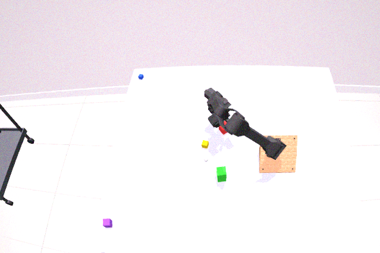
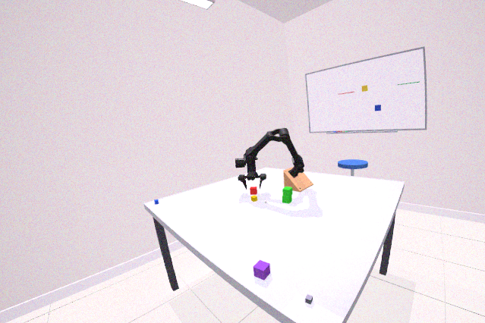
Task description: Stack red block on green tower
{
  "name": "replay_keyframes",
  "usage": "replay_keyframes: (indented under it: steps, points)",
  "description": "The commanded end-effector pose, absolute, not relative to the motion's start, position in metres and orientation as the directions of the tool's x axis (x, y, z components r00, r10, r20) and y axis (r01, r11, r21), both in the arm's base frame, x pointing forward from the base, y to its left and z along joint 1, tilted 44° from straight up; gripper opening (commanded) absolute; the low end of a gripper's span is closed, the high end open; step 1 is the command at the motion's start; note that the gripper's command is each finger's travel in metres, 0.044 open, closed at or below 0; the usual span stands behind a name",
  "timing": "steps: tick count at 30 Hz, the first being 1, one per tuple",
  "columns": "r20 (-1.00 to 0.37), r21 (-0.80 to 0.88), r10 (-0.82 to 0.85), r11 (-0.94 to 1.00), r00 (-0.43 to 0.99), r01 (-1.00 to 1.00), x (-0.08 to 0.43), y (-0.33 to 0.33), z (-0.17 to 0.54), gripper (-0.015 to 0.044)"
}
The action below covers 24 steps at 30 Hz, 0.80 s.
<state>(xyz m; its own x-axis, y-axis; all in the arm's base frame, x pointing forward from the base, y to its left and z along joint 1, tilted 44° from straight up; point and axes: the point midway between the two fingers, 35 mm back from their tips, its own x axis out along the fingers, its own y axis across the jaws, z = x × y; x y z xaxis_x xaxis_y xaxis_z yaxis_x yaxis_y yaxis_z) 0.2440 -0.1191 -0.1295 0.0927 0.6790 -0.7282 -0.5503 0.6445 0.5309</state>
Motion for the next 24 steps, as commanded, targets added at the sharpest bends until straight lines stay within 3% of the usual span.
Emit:
replay_keyframes:
  steps: [1,24]
  points:
    - [-0.725,0.536,0.682,0.644,0.094,-0.546,0.244,-0.114,-0.134,0.0440]
    - [-0.724,0.536,0.683,0.643,0.094,-0.546,0.245,-0.101,-0.147,0.0440]
